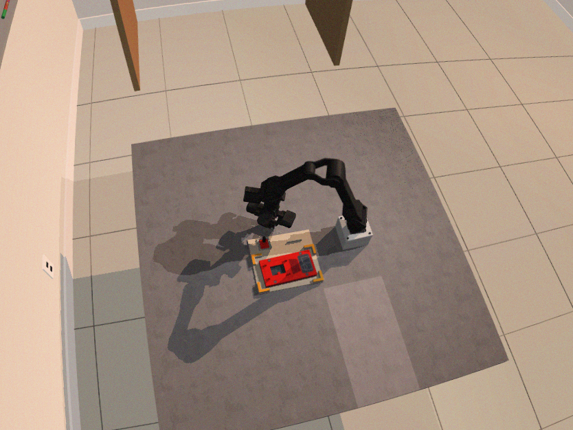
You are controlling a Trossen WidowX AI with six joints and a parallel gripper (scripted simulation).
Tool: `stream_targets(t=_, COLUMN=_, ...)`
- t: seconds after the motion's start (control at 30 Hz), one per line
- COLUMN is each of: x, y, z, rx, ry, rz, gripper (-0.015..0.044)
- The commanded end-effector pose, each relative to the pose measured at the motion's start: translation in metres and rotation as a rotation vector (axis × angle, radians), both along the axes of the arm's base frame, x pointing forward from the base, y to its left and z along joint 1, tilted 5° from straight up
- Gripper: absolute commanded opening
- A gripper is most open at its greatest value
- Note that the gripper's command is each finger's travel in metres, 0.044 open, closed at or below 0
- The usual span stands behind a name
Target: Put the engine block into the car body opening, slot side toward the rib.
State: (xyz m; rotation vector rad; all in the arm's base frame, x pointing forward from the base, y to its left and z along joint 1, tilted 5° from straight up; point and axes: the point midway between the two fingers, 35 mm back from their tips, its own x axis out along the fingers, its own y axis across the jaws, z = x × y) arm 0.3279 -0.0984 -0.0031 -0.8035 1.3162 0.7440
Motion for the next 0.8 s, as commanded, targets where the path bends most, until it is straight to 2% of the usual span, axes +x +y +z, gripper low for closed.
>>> stream_targets(t=0.0, x=-0.001, y=0.000, z=-0.002, rx=-0.001, ry=0.004, rz=-0.005, gripper=0.0183)
stream_targets(t=0.03, x=-0.001, y=0.000, z=-0.002, rx=-0.001, ry=0.004, rz=-0.005, gripper=0.0177)
stream_targets(t=0.27, x=0.000, y=-0.001, z=0.012, rx=-0.002, ry=0.004, rz=-0.005, gripper=0.0000)
stream_targets(t=0.77, x=0.000, y=-0.004, z=0.058, rx=-0.002, ry=0.003, rz=-0.005, gripper=0.0000)
